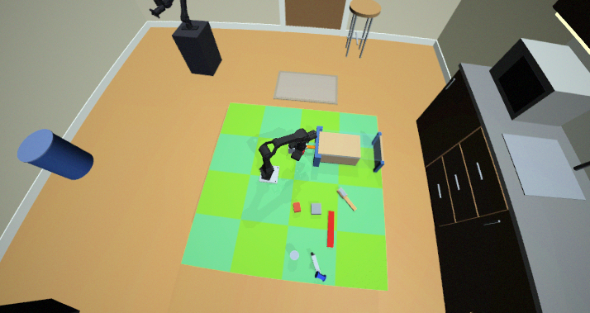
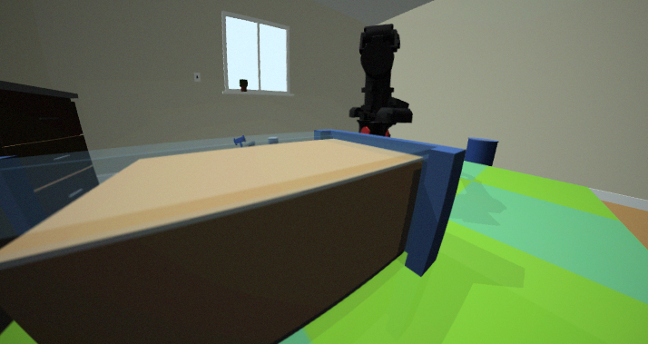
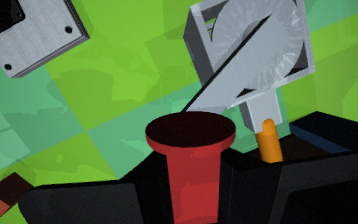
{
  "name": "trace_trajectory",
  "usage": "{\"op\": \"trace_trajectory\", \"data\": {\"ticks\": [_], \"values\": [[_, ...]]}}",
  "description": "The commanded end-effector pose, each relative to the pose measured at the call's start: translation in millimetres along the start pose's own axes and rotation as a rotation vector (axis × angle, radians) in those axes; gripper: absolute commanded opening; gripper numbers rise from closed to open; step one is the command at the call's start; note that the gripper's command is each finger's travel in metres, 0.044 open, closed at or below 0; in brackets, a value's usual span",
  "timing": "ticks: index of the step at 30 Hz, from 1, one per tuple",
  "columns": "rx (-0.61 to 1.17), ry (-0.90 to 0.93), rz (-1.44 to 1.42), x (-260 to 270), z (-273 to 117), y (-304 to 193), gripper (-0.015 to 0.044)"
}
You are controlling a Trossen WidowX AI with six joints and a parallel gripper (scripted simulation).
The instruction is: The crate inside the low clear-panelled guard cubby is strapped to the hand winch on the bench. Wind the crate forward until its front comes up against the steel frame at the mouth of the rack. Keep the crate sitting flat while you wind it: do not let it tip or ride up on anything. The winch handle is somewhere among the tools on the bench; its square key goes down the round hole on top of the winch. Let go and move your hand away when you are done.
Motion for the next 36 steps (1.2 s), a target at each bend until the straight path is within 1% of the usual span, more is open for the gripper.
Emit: {"op": "trace_trajectory", "data": {"ticks": [1, 5, 6, 23, 28, 36], "values": [[0.027, -0.035, -0.002, -13.1, -2.4, -11.4, 0.0000], [0.027, -0.035, -0.002, -14.7, -2.5, -12.5, 0.0000], [0.001, 0.003, 0.001, -3.5, -0.3, -3.7, 0.0000], [0.005, 0.000, 0.001, -4.6, -0.4, -4.9, 0.0440], [0.005, 0.000, 0.001, -4.9, -5.8, -5.1, 0.0440], [0.001, -0.002, 0.001, -2.5, -63.4, -2.6, 0.0440]]}}
Point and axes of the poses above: the point midway between the two fingers, 35 mm back from their tips, its own z axis out along the fingers, its own x axis across the jaws, y = z × x, the point moved 5 cm from there along -z, back along the fingers, and after that the axes turned 7 degrees about -z, right-handed, at the moved point
